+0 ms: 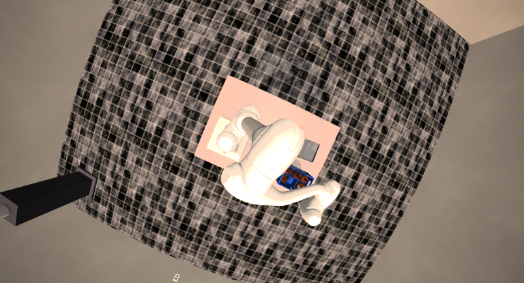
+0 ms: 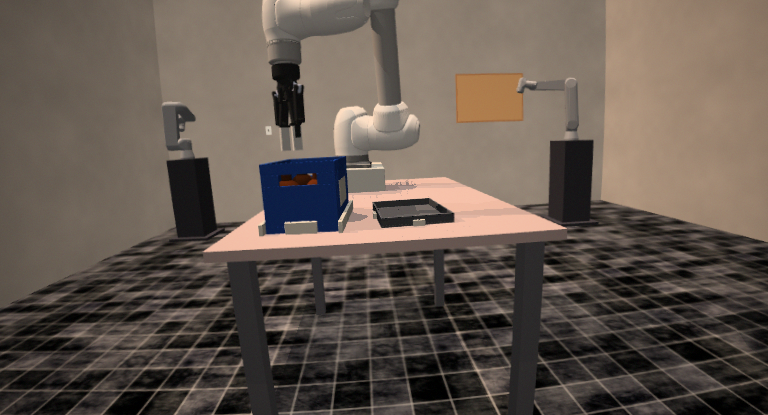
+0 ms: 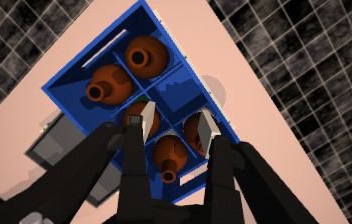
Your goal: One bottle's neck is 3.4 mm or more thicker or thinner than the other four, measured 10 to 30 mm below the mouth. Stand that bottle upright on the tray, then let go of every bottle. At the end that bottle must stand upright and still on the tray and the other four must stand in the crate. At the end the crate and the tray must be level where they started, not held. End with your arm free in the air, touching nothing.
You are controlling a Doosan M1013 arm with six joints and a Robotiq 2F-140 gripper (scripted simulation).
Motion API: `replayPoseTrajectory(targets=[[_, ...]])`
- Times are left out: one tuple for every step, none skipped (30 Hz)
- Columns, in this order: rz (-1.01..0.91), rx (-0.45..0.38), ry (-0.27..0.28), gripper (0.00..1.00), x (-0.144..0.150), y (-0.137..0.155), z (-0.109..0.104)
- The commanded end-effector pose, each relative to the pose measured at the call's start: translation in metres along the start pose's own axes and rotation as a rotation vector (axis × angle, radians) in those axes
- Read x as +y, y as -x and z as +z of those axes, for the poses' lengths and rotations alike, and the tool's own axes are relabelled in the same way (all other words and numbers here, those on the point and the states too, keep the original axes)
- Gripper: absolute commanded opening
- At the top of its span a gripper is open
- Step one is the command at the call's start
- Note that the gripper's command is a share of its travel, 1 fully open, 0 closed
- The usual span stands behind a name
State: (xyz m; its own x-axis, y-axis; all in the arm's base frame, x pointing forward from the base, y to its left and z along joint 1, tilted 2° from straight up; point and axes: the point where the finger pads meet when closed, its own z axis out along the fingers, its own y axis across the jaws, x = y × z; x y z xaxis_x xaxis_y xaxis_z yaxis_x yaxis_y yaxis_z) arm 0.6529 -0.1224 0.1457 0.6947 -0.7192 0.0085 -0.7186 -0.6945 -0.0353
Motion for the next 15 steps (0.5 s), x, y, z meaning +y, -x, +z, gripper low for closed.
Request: replayPoseTrajectory(targets=[[0.000,0.000,0.000,0.38,0.000,0.000,0.004],[0.000,0.000,0.000,0.38,0.000,0.000,0.005],[0.000,0.000,0.000,0.38,0.000,0.000,0.006],[0.000,0.000,0.000,0.38,0.000,0.000,0.008],[0.000,0.000,0.000,0.38,0.000,0.000,0.009],[0.000,0.000,0.000,0.38,0.000,0.000,0.010],[0.000,0.000,0.000,0.38,0.000,0.000,0.011],[0.000,0.000,0.000,0.38,0.000,0.000,0.011],[0.000,0.000,0.000,0.38,0.000,0.000,0.011],[0.000,0.000,0.000,0.38,0.000,0.000,0.012],[0.000,0.000,0.000,0.38,0.000,0.000,0.013],[0.000,0.000,0.000,0.38,0.000,0.000,0.014],[0.000,0.000,0.000,0.38,0.000,0.000,0.015],[0.000,0.000,0.000,0.38,0.000,0.000,0.016],[0.000,0.000,0.000,0.38,0.000,0.000,0.017]])
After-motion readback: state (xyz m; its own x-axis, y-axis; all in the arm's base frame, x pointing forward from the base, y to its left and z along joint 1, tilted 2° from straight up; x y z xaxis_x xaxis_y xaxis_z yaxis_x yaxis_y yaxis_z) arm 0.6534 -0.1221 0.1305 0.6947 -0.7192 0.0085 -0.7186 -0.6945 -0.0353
